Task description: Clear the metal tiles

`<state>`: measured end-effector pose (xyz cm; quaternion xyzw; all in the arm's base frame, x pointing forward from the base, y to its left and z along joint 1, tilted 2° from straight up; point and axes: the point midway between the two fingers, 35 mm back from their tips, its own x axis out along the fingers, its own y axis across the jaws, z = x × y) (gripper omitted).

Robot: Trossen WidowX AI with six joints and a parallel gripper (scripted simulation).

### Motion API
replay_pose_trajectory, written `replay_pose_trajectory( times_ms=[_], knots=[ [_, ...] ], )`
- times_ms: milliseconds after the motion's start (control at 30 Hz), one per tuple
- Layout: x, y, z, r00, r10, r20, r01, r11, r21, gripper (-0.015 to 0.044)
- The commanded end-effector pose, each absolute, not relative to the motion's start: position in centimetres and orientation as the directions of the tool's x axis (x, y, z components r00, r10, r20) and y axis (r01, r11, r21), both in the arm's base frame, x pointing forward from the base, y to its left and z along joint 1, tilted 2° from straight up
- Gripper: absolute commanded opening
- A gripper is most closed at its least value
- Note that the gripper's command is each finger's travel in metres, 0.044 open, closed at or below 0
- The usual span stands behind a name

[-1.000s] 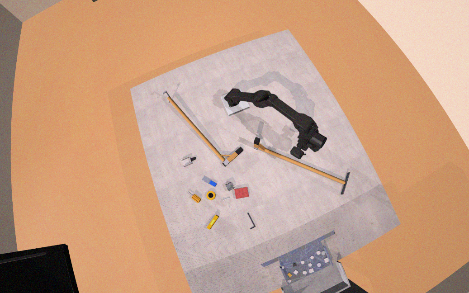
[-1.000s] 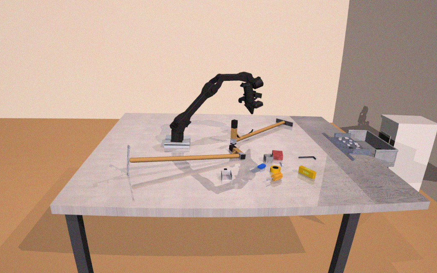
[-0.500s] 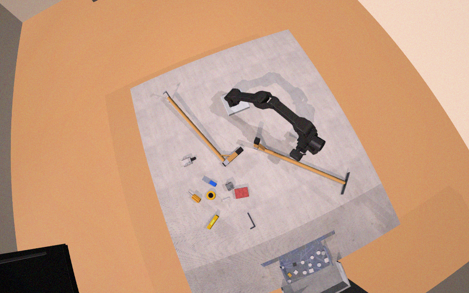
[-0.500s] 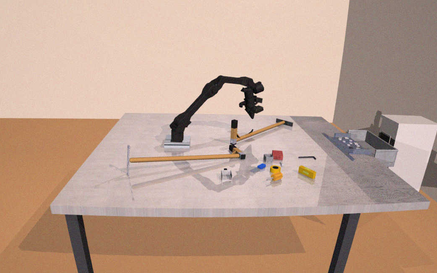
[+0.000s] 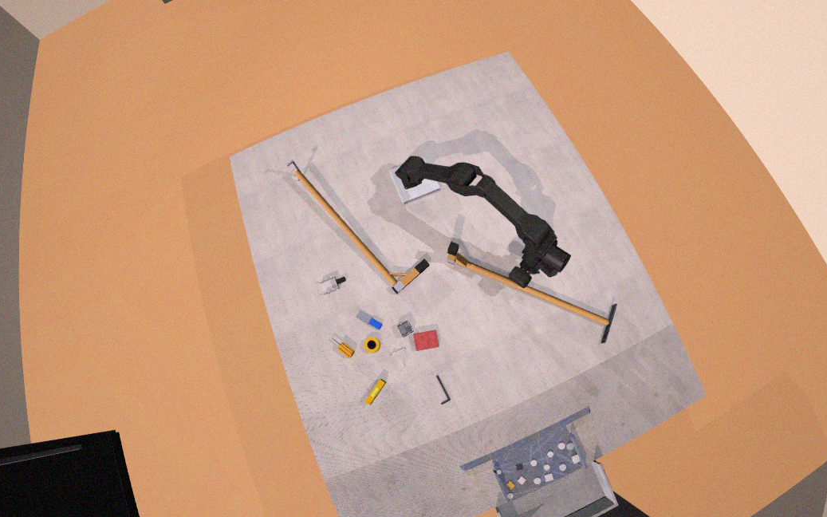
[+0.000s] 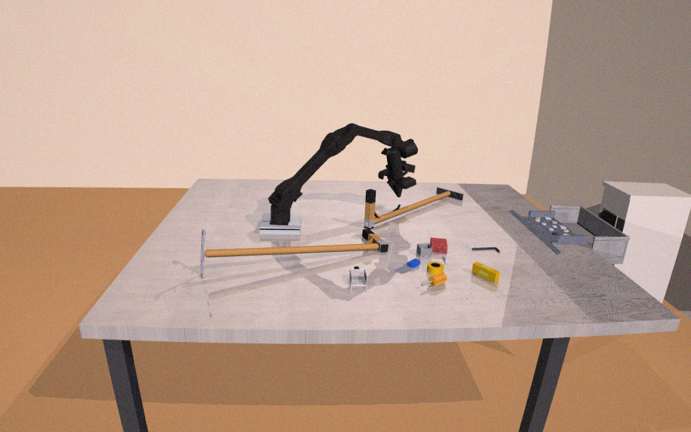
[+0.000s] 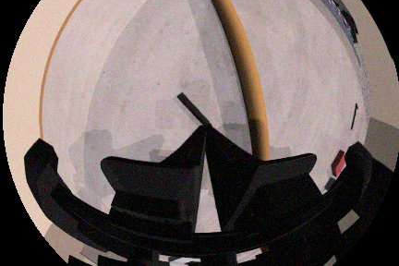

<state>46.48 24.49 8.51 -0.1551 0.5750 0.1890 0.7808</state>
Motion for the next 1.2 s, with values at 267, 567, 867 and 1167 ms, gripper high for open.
replay_pose_trajectory(
  times_ms=[267, 567, 867, 1167],
  knots=[
    [46.5, 24.4, 4.9, 0.246, 0.103, -0.964, -0.463, 0.886, -0.024, 0.0000],
    [46.7, 24.2, 4.3, 0.244, 0.102, -0.964, -0.462, 0.887, -0.023, 0.0000],
    [47.3, 23.6, 4.3, 0.248, 0.103, -0.963, -0.462, 0.887, -0.024, 0.0000],
    [48.0, 23.1, 4.4, 0.252, 0.105, -0.962, -0.462, 0.887, -0.025, 0.0000]
  ],
)
